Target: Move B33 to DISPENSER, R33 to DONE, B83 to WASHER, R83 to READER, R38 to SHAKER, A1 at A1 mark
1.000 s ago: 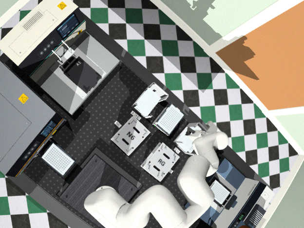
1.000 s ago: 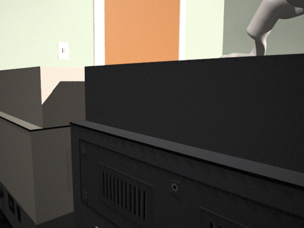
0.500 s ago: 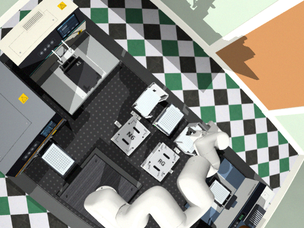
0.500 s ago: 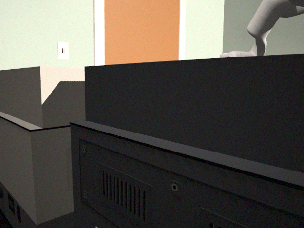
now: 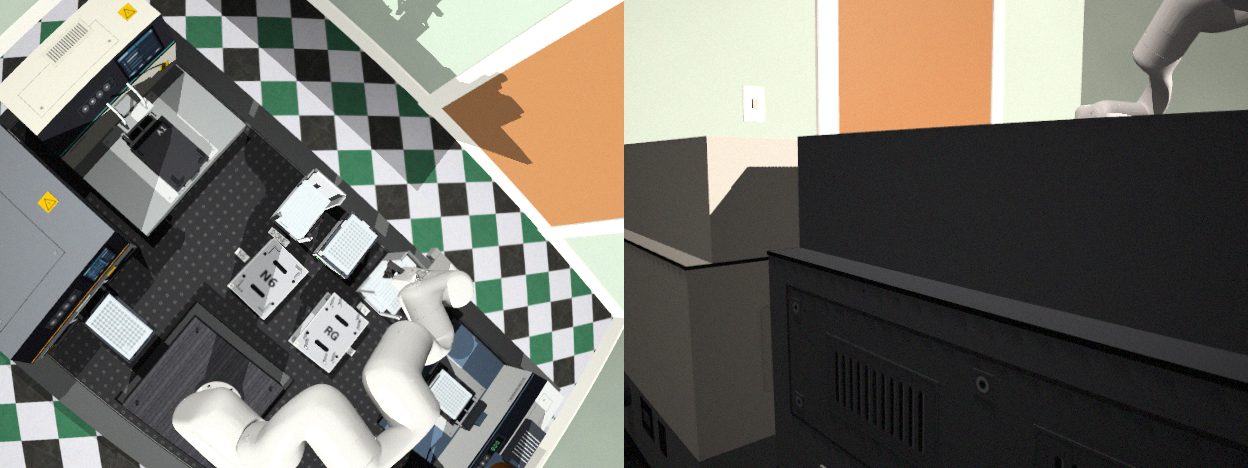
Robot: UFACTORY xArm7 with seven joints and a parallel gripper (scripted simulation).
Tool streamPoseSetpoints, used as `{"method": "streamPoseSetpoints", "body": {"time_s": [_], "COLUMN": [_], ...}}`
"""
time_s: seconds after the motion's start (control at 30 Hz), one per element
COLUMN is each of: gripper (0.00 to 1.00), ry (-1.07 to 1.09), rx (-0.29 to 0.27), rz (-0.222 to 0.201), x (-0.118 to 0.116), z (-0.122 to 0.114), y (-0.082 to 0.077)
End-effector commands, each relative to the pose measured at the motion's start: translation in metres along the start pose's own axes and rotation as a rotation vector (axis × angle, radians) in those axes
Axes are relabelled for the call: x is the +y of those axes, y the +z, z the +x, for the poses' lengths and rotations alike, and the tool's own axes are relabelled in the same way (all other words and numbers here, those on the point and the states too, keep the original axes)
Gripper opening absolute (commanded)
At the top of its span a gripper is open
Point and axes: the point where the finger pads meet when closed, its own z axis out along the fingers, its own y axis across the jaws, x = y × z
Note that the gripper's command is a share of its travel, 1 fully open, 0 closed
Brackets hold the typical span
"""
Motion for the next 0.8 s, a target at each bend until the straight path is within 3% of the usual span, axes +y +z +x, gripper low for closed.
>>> {"method": "streamPoseSetpoints", "body": {"time_s": [0.0, 0.77], "gripper": [0.0, 0.0], "ry": [0.0, 0.0], "rx": [0.005, 0.005], "rz": [-0.001, -0.001], "x": [0.0, 0.0], "z": [0.002, 0.002], "y": [-0.004, -0.017]}}
